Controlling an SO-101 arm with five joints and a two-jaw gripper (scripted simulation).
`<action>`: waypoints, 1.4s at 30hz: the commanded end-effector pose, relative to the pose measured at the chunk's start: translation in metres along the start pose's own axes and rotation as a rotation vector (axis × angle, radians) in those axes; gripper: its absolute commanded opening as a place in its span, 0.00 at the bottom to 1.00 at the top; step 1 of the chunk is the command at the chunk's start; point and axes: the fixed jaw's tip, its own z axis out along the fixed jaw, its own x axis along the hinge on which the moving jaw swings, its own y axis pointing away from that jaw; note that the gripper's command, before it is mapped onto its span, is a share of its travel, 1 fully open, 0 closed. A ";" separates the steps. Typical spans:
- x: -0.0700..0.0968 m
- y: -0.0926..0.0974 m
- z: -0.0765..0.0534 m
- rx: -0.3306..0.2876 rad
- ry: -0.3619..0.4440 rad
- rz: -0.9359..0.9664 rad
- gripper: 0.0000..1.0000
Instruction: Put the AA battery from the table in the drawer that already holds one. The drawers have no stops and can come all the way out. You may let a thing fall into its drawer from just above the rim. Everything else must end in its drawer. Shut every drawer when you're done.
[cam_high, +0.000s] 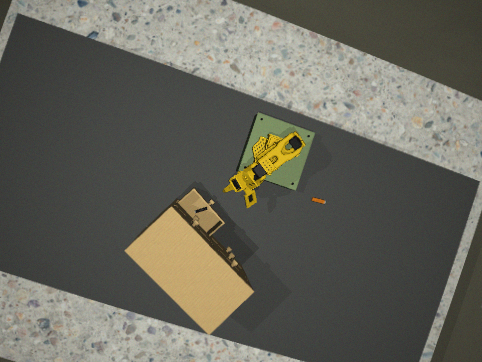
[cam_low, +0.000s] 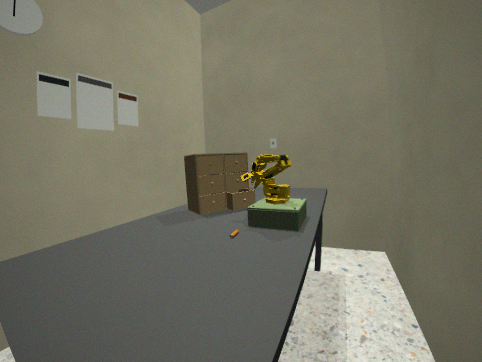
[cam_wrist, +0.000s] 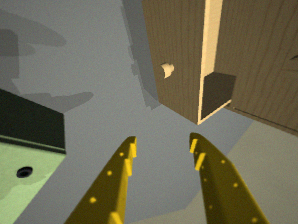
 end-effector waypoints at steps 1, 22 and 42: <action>-0.001 0.004 0.001 -0.011 -0.006 -0.081 0.21; 0.000 0.003 0.001 -0.009 -0.016 -0.534 0.21; 0.001 0.001 0.001 -0.002 -0.025 -0.986 0.21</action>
